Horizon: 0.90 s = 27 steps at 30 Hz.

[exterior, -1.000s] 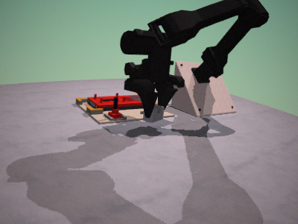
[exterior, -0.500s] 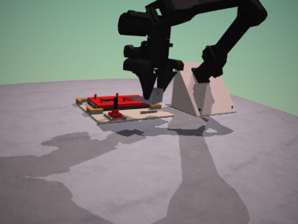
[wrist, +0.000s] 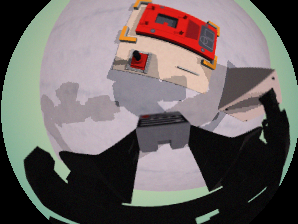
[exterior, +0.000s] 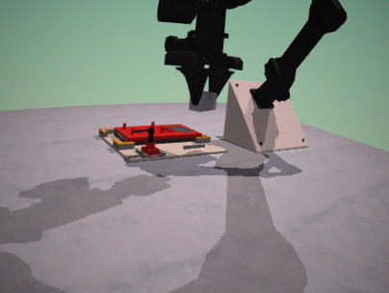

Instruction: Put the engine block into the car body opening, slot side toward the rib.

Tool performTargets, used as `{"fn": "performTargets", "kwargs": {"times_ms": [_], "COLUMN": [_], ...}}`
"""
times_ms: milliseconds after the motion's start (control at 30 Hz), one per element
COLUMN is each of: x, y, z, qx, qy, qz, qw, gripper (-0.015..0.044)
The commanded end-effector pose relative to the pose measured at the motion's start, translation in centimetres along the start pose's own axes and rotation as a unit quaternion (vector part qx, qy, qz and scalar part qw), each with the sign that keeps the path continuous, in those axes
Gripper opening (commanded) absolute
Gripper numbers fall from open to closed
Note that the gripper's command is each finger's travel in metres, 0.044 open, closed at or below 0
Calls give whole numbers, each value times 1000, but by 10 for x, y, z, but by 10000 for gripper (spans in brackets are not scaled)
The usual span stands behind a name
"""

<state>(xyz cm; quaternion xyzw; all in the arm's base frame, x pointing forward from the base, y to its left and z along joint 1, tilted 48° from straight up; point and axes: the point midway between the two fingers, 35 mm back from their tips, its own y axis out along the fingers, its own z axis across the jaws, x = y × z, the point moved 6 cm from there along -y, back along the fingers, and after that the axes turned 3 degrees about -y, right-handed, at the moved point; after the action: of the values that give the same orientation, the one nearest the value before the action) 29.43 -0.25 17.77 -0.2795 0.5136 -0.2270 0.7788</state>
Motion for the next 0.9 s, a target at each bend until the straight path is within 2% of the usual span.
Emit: {"fn": "performTargets", "kwargs": {"times_ms": [0,200,533,867], "x": [-1,-1,-7,-33], "y": [-11,7,5,13], "z": [0,-1,1,2], "qx": [2,2,-1,-20], "qy": [-4,-4,-4,-4], "qz": [-2,-2,-29,-169], "qw": [1000,1000,1000,985], "gripper": [0,0,0,0]}}
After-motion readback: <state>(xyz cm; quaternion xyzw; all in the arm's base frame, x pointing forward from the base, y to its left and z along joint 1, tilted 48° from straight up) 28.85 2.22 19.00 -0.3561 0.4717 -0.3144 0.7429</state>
